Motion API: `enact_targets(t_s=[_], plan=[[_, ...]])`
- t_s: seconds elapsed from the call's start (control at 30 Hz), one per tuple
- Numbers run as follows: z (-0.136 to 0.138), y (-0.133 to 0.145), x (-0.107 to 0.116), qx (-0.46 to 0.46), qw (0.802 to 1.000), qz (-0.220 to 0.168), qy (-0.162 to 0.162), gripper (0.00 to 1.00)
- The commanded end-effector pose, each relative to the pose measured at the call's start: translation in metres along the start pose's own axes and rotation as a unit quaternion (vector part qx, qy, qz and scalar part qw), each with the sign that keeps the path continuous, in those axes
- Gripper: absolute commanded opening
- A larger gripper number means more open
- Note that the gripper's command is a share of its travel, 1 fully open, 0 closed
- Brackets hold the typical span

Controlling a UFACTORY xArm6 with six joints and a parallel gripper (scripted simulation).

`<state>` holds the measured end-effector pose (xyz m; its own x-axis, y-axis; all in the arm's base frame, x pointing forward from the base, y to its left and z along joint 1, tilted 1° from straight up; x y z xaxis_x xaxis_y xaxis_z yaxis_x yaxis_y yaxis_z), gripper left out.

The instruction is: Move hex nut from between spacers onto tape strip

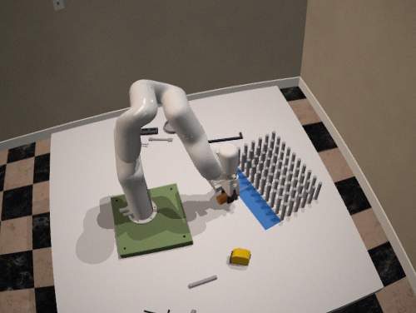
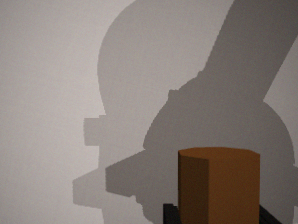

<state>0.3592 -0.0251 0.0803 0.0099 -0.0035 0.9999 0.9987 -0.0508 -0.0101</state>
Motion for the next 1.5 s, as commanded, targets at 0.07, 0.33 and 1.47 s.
enact_targets(t_s=[0.07, 0.33, 1.47], plan=[[-0.003, -0.009, 0.001, 0.000, 1.000, -0.002, 0.000, 0.00], [-0.008, -0.028, 0.001, 0.000, 1.000, -0.002, 0.000, 0.00], [-0.023, -0.089, 0.001, 0.000, 1.000, -0.002, 0.000, 0.00]])
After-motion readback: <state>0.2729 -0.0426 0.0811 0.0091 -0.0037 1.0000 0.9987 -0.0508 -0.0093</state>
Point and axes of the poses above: the point where the finger pads meet when closed, its own x axis back along the fingers, its own z axis across the jaws, y = z × x, the point moved 9 cm from there along x, back along the fingers, and after that the axes turned 15 degrees about -x, right-handed, at the moved point
